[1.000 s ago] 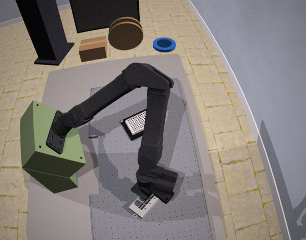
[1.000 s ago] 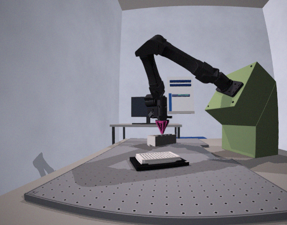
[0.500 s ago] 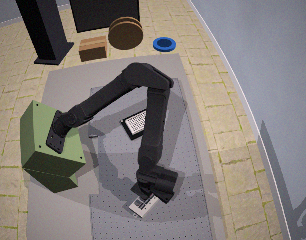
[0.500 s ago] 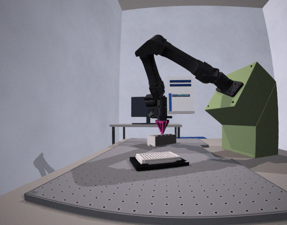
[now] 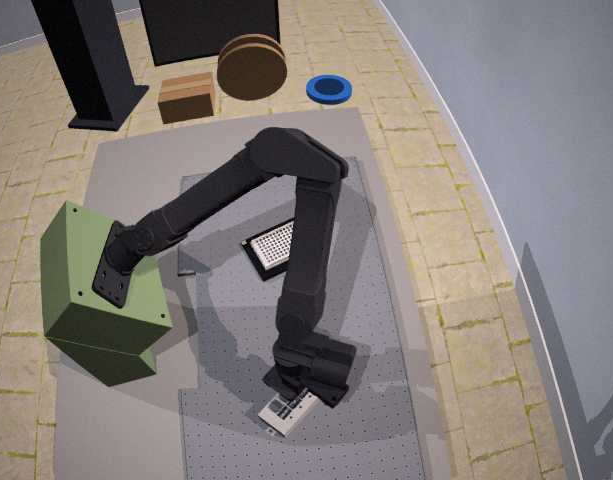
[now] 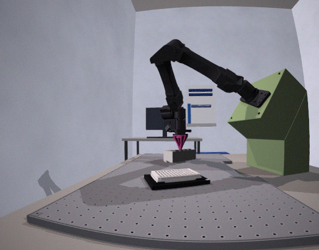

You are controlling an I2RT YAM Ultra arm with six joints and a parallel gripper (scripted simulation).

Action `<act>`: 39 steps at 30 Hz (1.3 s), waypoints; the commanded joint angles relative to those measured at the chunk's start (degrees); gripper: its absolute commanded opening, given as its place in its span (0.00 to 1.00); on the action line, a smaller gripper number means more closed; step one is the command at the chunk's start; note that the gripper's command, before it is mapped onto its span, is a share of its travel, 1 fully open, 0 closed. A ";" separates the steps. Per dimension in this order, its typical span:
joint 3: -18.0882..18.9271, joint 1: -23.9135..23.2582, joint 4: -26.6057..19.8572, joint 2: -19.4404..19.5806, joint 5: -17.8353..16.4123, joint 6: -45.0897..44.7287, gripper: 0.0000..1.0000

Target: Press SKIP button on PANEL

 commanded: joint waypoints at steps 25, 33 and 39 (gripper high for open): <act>-1.43 1.06 2.83 1.91 1.08 1.32 0.00; -1.39 1.33 3.32 2.27 1.25 1.59 0.00; -1.10 1.56 3.74 2.58 1.38 1.81 0.00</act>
